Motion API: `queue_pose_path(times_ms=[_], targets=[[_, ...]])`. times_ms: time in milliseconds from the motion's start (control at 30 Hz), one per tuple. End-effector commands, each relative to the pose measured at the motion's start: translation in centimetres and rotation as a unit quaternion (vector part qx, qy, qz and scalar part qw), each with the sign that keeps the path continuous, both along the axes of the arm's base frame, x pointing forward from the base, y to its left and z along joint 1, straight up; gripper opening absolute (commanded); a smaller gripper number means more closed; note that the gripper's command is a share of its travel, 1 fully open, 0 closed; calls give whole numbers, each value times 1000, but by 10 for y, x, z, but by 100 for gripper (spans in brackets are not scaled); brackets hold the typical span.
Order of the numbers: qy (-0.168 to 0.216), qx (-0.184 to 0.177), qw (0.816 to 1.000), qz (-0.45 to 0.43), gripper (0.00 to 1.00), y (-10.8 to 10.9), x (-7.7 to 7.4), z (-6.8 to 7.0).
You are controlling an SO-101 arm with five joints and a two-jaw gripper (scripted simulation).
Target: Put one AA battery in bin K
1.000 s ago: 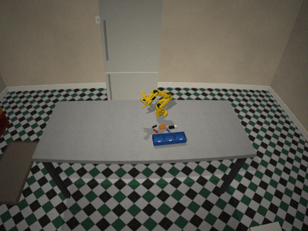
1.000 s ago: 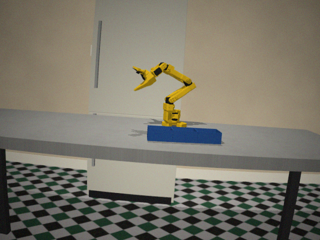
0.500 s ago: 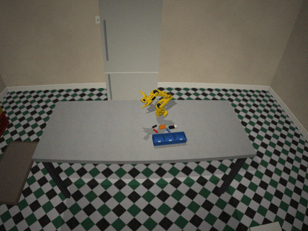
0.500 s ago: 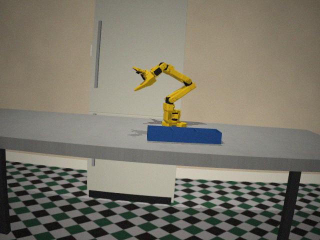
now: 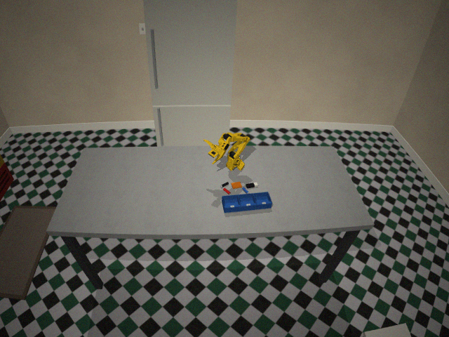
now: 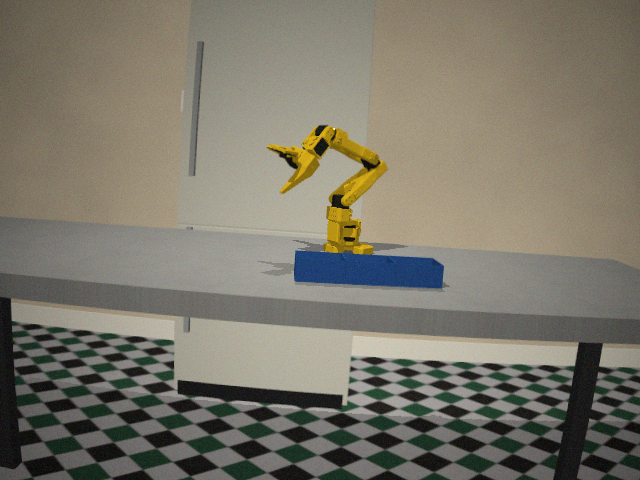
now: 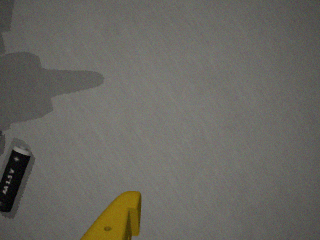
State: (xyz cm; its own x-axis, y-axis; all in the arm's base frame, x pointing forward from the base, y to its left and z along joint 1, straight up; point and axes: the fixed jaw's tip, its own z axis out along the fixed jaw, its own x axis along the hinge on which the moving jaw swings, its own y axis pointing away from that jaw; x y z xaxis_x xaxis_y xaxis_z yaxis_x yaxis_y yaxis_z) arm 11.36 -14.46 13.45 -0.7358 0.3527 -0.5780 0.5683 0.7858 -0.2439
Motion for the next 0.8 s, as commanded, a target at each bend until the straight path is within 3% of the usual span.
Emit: queue_pose_path(times_ms=[0,200,367,767], targets=[[-7,22,999,43,100,16,19,6],[36,95,986,134,100,61,43,-5],[86,140,966,199,100,98,51,-12],[158,173,935,267,100,141,48,-18]])
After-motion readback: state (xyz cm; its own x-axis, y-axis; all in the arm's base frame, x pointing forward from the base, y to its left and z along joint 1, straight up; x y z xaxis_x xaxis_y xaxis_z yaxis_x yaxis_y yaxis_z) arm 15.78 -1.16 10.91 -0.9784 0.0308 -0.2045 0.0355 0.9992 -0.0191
